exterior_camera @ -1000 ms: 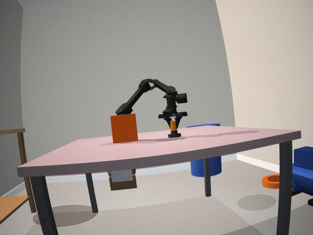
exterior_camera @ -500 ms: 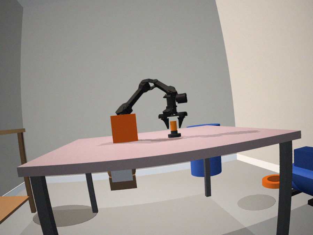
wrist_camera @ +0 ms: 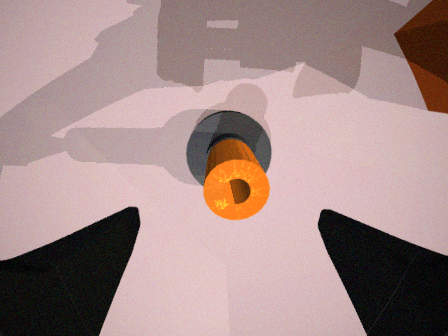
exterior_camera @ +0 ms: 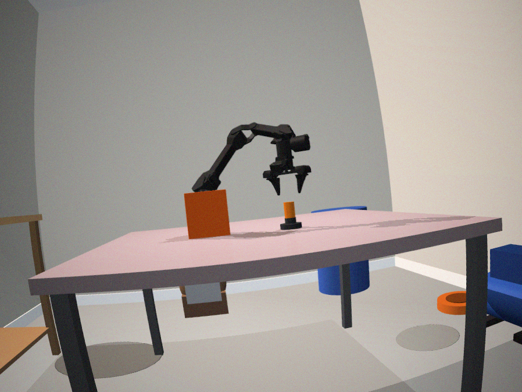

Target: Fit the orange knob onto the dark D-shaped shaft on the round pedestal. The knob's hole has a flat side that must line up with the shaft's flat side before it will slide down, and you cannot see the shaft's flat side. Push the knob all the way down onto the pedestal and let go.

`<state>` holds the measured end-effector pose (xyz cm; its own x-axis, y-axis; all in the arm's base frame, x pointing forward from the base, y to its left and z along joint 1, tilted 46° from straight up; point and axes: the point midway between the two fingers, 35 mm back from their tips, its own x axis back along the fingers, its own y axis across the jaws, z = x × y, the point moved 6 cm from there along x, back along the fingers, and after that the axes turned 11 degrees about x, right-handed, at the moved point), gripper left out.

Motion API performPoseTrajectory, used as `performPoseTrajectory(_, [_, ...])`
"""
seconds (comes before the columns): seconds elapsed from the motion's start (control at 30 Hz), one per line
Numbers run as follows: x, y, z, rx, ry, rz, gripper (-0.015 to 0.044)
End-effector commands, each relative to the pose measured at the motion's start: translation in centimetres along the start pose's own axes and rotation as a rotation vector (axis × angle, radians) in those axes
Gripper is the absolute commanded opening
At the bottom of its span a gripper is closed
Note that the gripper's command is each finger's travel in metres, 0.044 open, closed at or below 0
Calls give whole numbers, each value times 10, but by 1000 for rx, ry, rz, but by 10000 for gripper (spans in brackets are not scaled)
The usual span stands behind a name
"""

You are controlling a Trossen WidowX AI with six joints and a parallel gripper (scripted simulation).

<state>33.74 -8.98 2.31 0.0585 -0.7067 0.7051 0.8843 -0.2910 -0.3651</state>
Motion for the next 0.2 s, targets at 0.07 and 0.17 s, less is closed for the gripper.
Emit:
performPoseTrajectory(0.07, [17,0,1,15,-6,4,440])
performPoseTrajectory(0.17, [17,0,1,15,-6,4,440])
